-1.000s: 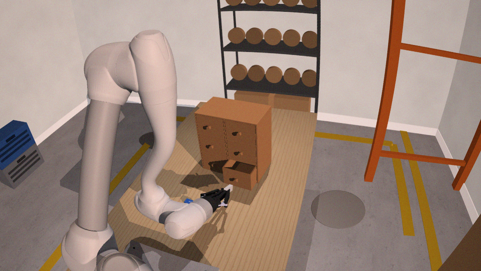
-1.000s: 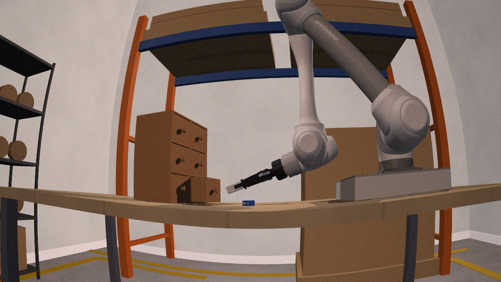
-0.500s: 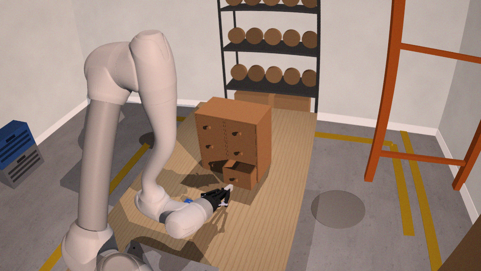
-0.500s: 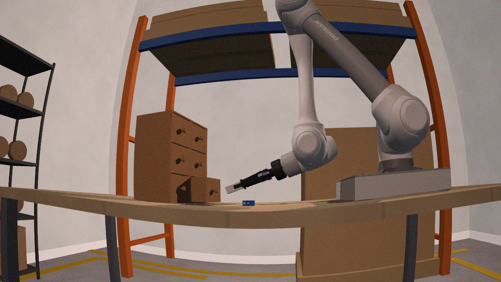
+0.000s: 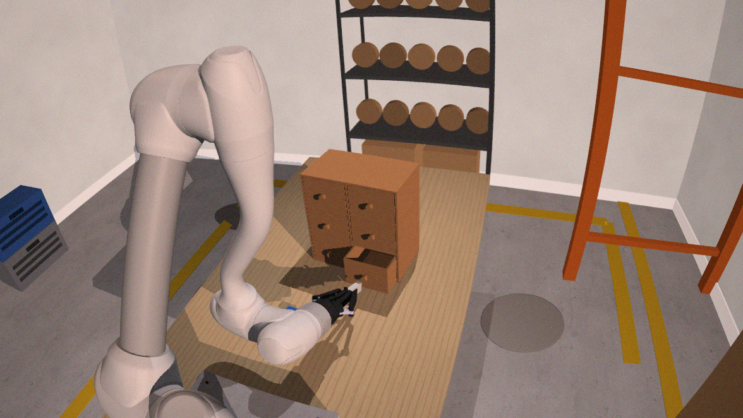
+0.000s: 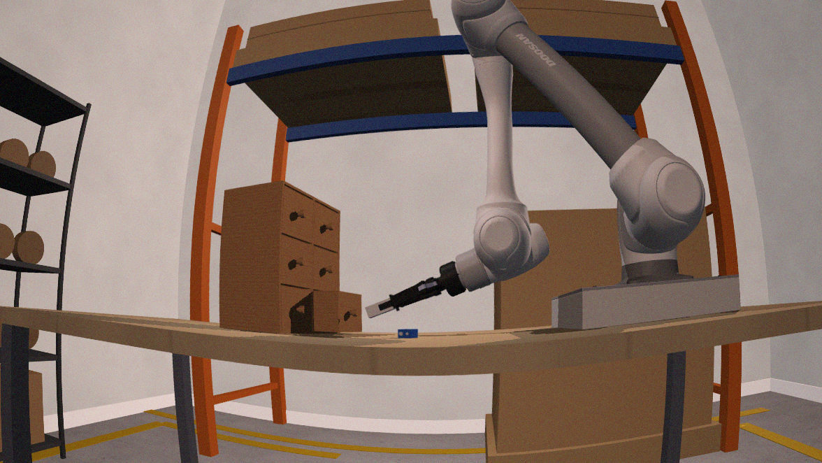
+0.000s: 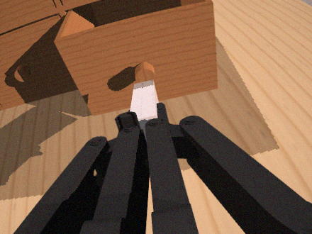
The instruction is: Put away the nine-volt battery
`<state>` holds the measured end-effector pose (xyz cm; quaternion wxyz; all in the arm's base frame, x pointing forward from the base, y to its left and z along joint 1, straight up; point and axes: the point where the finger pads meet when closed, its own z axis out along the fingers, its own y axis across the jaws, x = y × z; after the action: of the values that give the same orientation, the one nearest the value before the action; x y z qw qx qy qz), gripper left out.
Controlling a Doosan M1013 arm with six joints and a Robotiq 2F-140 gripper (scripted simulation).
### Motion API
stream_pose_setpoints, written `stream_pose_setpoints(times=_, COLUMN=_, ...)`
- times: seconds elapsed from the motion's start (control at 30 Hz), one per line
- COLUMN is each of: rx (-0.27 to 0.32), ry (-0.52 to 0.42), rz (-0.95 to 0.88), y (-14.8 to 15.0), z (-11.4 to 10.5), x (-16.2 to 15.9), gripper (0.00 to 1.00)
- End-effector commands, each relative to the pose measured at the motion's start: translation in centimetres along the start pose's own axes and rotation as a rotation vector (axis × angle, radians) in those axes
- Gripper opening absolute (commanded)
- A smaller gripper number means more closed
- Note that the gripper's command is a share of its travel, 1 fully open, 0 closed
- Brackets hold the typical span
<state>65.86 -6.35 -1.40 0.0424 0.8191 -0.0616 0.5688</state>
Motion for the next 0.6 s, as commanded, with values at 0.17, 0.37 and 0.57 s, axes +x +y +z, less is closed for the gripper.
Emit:
stream_pose_setpoints(times=0.17, rx=-0.001, ry=0.002, rz=0.0, y=0.1, z=1.2, x=0.6, gripper=0.0)
stream_pose_setpoints(times=0.37, rx=-0.001, ry=0.002, rz=0.0, y=0.1, z=2.2, x=0.9, gripper=0.0)
stream_pose_setpoints(times=0.57, rx=-0.001, ry=0.002, rz=0.0, y=0.1, z=2.9, x=1.2, gripper=0.0)
